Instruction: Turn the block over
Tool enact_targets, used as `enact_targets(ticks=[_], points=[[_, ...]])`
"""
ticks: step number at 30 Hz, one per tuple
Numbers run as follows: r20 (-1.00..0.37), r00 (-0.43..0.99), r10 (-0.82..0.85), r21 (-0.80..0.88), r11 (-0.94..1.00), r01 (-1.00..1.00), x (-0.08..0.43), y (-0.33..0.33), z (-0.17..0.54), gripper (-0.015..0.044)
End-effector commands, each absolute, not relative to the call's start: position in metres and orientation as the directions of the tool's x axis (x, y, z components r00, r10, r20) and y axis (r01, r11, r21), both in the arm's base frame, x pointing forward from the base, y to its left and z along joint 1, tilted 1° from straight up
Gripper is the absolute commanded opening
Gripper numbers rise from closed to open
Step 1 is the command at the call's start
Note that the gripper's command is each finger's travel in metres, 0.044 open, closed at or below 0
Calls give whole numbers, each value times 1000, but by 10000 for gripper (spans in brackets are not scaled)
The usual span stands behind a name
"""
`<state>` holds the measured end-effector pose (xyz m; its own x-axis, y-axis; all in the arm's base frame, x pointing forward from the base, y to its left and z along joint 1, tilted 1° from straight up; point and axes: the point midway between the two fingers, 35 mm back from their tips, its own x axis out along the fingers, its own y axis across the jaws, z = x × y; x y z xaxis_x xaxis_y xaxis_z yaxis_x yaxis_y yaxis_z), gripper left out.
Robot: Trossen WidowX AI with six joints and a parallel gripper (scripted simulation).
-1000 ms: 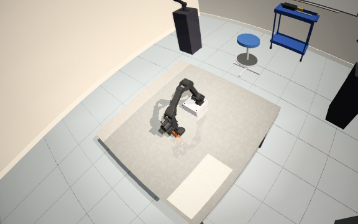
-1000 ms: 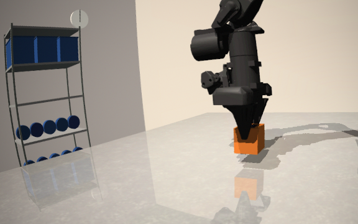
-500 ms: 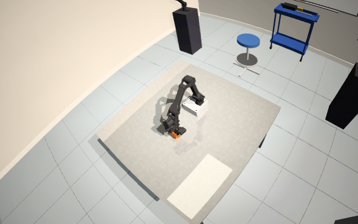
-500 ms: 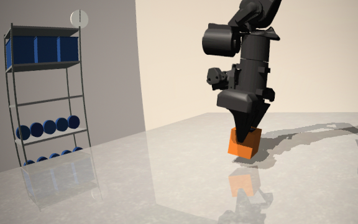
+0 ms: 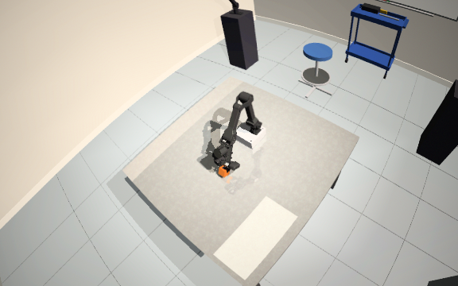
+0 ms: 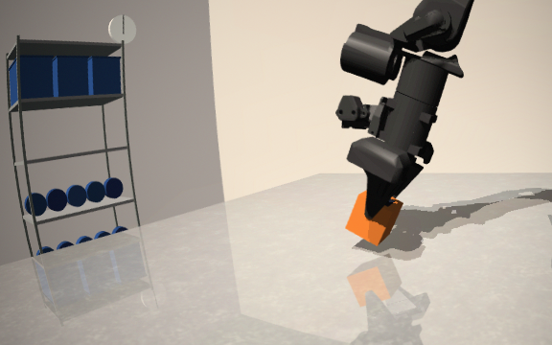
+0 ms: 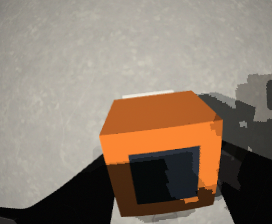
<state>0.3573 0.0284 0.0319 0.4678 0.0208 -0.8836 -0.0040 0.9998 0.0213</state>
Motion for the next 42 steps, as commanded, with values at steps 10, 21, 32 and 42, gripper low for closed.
enact_targets(ticks=[10, 21, 32, 42], points=[[-823, 567, 15, 21, 1000, 4, 358, 28, 28, 0], [-723, 690, 12, 18, 1000, 1, 368, 29, 7, 0], [-606, 795, 10, 18, 1000, 2, 366, 29, -2, 0], [-487, 873, 7, 21, 1000, 4, 355, 28, 0, 0]])
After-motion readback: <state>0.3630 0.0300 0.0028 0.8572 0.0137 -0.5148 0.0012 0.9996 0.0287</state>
